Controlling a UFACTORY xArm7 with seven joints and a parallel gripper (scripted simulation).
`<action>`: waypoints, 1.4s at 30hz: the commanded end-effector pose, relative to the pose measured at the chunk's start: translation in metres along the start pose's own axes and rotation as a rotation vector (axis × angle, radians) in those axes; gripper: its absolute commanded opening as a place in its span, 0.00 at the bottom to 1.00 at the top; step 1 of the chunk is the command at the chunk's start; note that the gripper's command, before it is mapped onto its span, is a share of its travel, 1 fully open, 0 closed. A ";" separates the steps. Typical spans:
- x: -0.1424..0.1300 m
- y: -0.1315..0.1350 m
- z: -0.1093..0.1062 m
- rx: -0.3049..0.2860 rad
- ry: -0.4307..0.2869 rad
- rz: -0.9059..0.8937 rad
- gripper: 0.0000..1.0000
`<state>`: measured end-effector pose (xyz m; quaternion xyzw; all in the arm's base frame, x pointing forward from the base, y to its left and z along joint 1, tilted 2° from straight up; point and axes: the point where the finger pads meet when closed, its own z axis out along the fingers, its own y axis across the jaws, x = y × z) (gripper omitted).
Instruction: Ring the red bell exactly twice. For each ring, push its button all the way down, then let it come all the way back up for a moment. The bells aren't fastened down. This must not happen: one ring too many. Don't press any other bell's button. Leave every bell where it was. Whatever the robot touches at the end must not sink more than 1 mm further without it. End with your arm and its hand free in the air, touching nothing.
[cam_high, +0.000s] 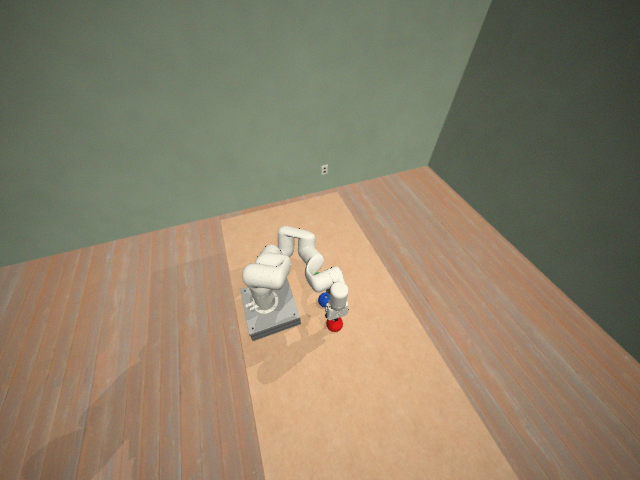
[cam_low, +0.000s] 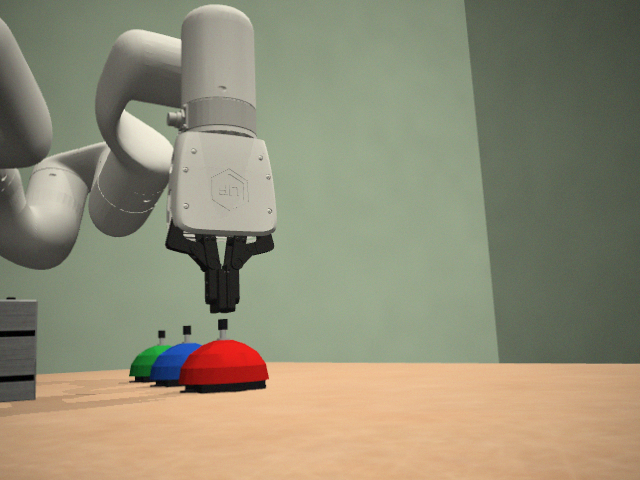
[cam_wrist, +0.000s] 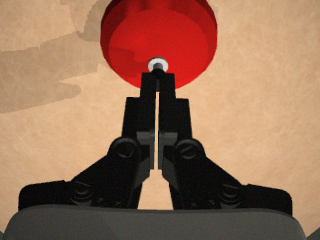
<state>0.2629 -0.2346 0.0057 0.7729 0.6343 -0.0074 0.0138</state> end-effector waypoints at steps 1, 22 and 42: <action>0.000 0.001 -0.001 -0.003 -0.001 0.000 0.00; 0.000 0.001 -0.001 -0.003 -0.001 0.000 0.00; 0.000 0.001 0.009 -0.003 -0.001 0.000 0.00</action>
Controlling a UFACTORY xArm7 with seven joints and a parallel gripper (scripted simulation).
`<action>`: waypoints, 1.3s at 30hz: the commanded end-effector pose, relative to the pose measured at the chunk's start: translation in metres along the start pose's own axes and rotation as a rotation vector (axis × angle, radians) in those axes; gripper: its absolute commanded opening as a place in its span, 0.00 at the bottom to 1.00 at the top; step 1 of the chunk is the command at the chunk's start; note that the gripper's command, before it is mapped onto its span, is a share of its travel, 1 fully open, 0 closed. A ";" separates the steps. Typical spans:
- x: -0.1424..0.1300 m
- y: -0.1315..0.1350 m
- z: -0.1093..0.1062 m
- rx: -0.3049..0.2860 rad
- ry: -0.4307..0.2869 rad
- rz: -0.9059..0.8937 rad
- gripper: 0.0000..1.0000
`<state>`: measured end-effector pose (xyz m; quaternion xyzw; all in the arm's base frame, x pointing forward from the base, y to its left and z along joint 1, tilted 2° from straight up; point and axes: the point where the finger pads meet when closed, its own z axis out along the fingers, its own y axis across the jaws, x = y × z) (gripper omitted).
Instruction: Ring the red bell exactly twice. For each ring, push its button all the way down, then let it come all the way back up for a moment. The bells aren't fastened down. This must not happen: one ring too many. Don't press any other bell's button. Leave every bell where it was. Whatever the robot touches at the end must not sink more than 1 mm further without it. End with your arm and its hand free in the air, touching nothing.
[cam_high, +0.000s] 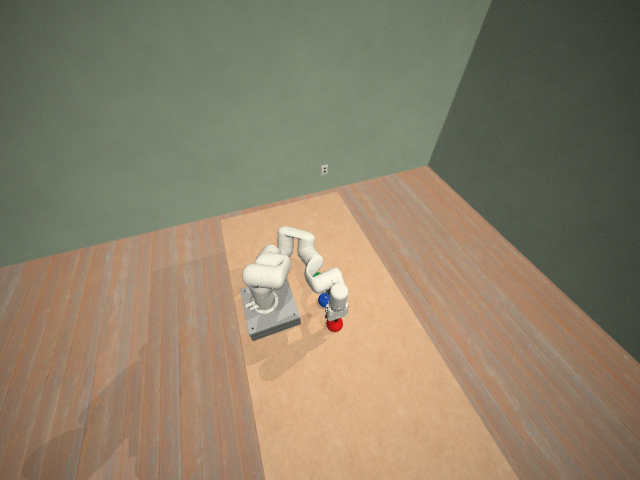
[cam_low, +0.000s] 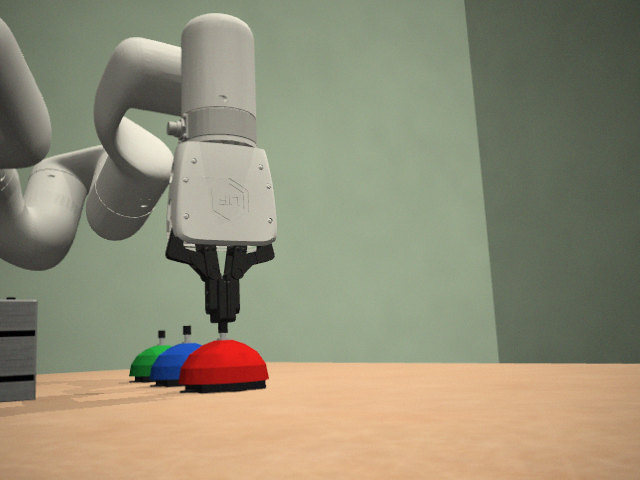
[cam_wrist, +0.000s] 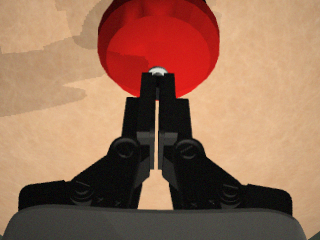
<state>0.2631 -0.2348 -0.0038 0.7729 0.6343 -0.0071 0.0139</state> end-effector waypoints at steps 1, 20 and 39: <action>0.000 0.001 -0.001 -0.002 -0.002 0.000 0.00; 0.000 0.001 0.003 -0.002 -0.002 0.000 0.00; 0.000 0.001 0.003 -0.002 -0.002 0.000 0.00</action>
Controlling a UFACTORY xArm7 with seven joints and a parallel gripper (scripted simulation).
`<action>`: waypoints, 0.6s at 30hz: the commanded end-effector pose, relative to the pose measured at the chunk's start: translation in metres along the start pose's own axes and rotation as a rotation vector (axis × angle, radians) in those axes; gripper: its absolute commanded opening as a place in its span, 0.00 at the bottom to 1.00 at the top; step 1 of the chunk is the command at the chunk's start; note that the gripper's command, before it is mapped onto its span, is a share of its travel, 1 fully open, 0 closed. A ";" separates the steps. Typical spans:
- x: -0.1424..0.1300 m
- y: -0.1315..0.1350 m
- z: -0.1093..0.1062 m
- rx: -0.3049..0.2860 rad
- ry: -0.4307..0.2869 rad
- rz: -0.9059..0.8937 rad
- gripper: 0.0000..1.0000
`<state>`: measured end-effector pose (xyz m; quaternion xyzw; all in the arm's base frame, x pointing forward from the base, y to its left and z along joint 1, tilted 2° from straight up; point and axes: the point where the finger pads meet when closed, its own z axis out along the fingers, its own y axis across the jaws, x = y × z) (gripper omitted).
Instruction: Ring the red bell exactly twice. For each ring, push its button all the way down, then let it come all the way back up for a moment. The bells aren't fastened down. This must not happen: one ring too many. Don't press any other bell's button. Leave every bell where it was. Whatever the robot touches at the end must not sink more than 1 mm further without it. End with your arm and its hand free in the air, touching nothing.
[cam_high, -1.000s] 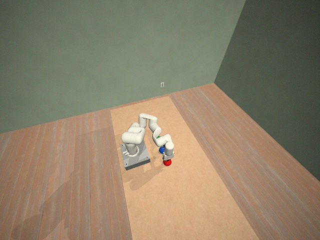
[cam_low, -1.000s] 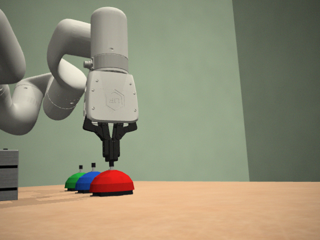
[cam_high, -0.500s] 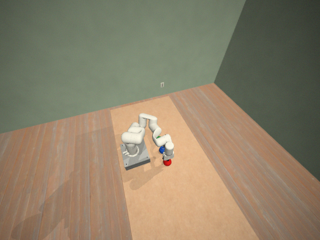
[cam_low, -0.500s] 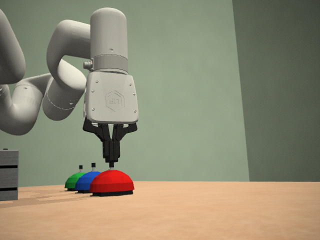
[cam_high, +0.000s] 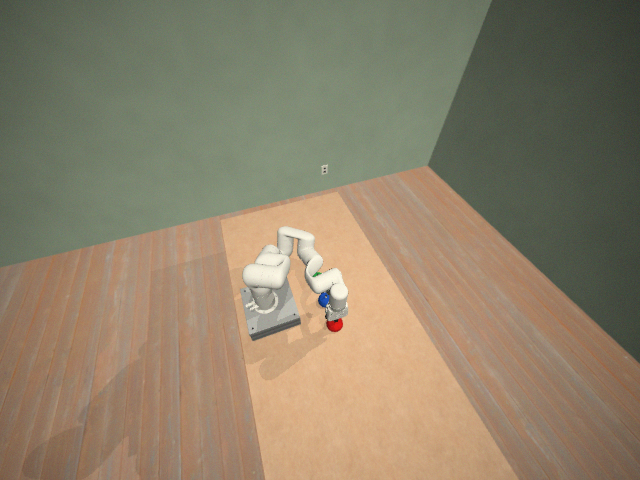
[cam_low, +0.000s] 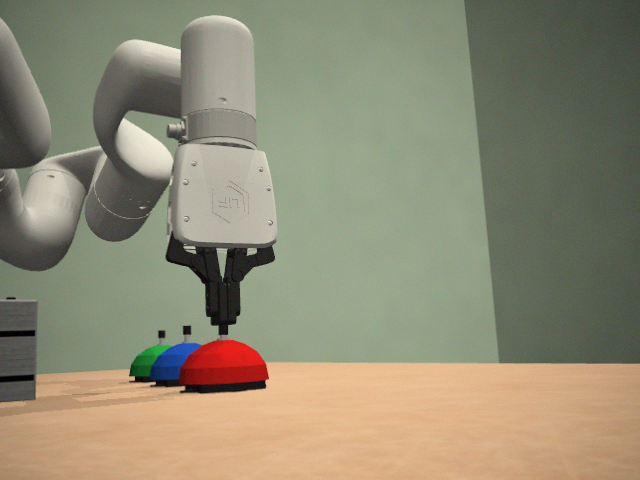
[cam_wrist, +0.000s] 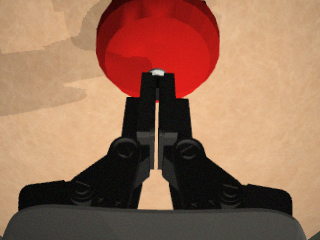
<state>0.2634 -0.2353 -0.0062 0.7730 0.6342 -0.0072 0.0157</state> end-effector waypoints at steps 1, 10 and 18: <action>0.000 0.000 0.001 0.000 0.001 -0.001 0.00; 0.000 0.000 0.000 0.000 0.001 -0.001 0.00; 0.000 0.000 -0.008 0.000 0.001 -0.001 0.00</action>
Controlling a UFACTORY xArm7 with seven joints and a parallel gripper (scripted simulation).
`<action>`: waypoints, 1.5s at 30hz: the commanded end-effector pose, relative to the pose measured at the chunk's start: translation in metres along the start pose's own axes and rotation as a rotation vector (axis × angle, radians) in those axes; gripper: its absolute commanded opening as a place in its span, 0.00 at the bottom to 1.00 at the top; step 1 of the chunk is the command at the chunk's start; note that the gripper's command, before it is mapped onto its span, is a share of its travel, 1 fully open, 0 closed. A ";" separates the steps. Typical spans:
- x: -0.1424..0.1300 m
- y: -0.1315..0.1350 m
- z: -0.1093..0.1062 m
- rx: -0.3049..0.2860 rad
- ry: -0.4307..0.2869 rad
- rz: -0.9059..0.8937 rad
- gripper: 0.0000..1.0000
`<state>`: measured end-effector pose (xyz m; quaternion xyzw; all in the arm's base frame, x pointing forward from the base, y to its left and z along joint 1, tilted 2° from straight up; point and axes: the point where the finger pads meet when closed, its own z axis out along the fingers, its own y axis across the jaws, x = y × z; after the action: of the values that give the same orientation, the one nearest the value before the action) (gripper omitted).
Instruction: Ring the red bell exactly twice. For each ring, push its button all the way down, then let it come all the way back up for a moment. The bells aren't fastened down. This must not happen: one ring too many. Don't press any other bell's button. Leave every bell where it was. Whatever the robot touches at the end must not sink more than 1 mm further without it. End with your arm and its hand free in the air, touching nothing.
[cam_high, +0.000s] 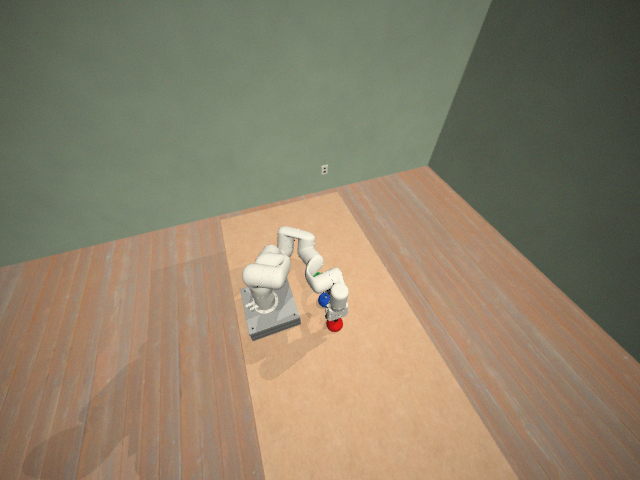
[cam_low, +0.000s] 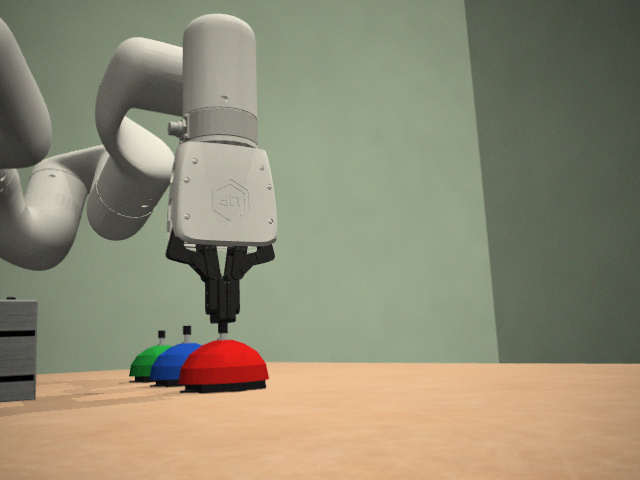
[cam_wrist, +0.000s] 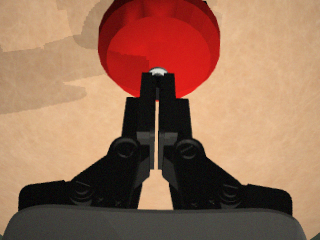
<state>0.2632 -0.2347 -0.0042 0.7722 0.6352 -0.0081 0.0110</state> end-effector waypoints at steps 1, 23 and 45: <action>0.000 0.000 -0.006 -0.008 -0.004 0.002 0.00; 0.000 0.000 -0.057 -0.008 -0.004 0.002 0.00; 0.000 0.000 -0.067 -0.008 -0.004 0.002 0.00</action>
<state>0.2624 -0.2329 0.0622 0.7730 0.6342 -0.0075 0.0139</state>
